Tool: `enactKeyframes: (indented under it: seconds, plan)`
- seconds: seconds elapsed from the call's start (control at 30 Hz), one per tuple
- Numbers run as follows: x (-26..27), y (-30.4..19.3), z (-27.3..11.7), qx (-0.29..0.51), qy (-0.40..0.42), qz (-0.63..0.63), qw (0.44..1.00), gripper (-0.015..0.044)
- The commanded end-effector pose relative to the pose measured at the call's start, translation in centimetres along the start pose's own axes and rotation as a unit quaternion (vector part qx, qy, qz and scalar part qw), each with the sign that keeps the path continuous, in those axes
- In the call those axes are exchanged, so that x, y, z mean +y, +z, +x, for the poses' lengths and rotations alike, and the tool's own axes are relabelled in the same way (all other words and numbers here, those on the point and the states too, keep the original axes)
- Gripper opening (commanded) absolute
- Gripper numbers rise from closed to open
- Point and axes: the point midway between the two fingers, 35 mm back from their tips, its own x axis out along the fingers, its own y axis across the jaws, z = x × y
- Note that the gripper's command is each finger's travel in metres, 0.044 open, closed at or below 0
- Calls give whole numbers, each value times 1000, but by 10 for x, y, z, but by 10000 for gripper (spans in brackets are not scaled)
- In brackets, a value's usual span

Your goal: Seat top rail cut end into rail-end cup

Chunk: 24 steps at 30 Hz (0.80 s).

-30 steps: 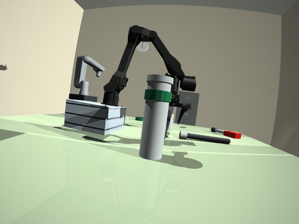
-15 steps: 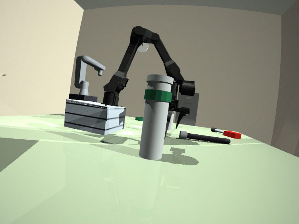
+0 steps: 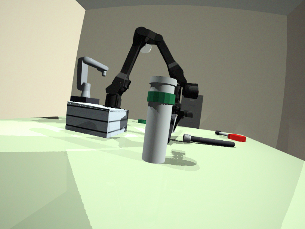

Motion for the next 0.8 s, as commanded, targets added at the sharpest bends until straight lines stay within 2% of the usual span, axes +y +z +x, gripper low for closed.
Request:
enactKeyframes:
  seconds: [0.0, 0.13, 0.3, 0.47, 0.77]
  plan:
    - [1, 0, 0, -1, 3, 2, 1000, 157]
    - [1, 0, 0, -1, 3, 2, 1000, 130]
    - [0, 0, -5, -1, 3, 2, 1000, 0]
    - [1, 6, -13, -24, 2, 3, 1000, 0]
    - [-1, 40, -67, -151, 0, 8, 988, 0]
